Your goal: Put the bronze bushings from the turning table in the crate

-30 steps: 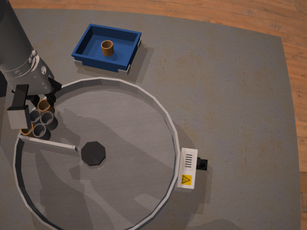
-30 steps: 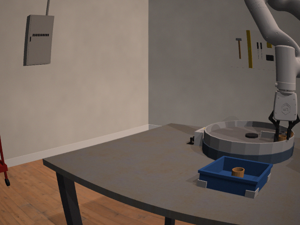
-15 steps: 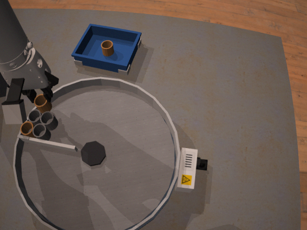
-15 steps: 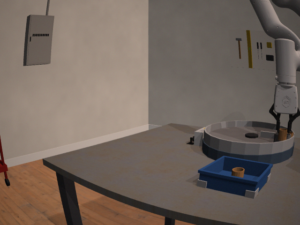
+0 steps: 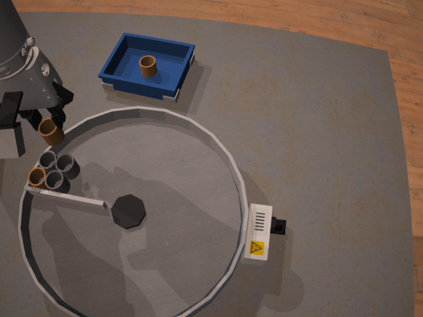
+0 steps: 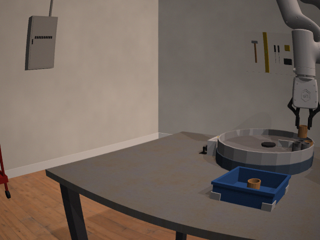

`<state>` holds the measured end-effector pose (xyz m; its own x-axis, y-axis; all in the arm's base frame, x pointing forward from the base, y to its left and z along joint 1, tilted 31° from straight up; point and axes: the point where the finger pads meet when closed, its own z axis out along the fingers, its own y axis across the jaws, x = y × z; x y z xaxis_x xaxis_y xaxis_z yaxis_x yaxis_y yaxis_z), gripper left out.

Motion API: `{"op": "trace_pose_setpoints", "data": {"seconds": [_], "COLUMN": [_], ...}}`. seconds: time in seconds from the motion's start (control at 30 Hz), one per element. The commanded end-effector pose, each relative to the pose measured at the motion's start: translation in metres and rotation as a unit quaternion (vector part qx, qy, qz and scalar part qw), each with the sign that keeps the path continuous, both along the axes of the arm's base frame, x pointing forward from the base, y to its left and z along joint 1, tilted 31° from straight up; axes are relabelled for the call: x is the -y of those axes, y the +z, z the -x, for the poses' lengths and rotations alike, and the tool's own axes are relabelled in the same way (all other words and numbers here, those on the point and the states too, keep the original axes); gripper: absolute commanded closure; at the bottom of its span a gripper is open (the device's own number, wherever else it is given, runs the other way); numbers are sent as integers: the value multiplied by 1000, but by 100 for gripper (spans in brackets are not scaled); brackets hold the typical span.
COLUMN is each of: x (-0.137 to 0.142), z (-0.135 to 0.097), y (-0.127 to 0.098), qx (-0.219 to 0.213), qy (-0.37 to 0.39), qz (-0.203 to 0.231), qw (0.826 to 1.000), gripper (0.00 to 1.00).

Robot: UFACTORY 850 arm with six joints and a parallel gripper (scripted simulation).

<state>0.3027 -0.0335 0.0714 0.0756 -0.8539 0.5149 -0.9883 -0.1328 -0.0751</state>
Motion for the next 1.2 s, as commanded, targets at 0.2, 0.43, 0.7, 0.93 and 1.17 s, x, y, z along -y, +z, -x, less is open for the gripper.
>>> {"op": "trace_pose_setpoints", "data": {"seconds": [0.2,0.43,0.7,0.93,1.17], "x": [-1,-1,-13,-42,-87], "z": [0,0,-5,-14,-29], "y": [1,1,-6,-21,-46], "qx": [0,-1,-17,-54,-113], "qy": [0,1,29,92,192], "qz": [0,0,4,14,29], "qw": [1000,1000,999,994,975], "gripper": [100,100,100,100,100]}}
